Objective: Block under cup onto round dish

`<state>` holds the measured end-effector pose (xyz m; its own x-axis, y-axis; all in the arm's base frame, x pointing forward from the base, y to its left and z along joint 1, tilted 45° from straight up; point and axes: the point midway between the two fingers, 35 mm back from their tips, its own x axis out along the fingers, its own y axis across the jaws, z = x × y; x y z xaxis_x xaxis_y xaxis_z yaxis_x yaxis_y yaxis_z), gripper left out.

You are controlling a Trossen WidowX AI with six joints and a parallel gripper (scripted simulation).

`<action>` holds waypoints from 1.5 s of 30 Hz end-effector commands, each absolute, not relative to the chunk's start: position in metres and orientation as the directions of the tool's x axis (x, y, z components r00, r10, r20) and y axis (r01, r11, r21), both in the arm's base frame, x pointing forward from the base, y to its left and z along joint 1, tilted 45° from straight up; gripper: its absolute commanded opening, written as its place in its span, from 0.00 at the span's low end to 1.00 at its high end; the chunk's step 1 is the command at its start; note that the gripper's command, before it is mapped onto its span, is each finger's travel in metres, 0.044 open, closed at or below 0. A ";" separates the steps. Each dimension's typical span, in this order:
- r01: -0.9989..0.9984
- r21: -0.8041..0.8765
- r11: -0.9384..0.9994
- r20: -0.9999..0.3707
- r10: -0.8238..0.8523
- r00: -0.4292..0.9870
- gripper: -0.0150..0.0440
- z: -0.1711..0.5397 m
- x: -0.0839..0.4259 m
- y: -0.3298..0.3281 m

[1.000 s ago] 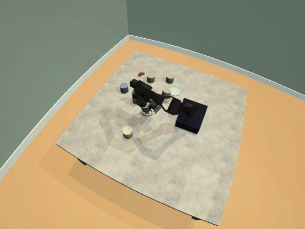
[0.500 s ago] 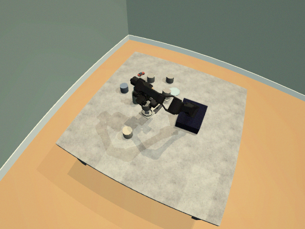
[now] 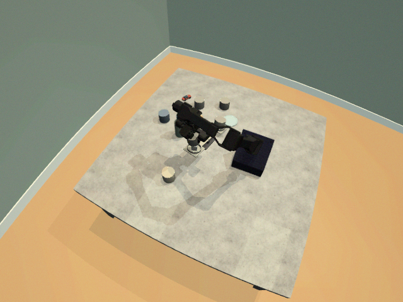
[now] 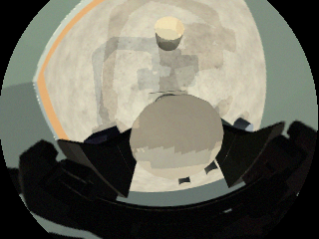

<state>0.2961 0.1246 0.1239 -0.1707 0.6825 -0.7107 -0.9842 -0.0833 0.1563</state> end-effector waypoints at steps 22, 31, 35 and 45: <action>-0.985 0.157 -0.078 -0.711 0.683 -0.168 0.25 0.124 0.297 0.124; -0.985 0.157 -0.078 -0.711 0.683 -0.168 0.25 0.124 0.297 0.124; -0.985 0.157 -0.078 -0.711 0.683 -0.168 0.25 0.124 0.297 0.124; -0.985 0.157 -0.078 -0.713 0.681 -0.167 0.25 0.124 0.295 0.127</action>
<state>0.2960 0.1251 0.1234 -0.1699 0.6824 -0.7109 -0.9842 -0.0816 0.1569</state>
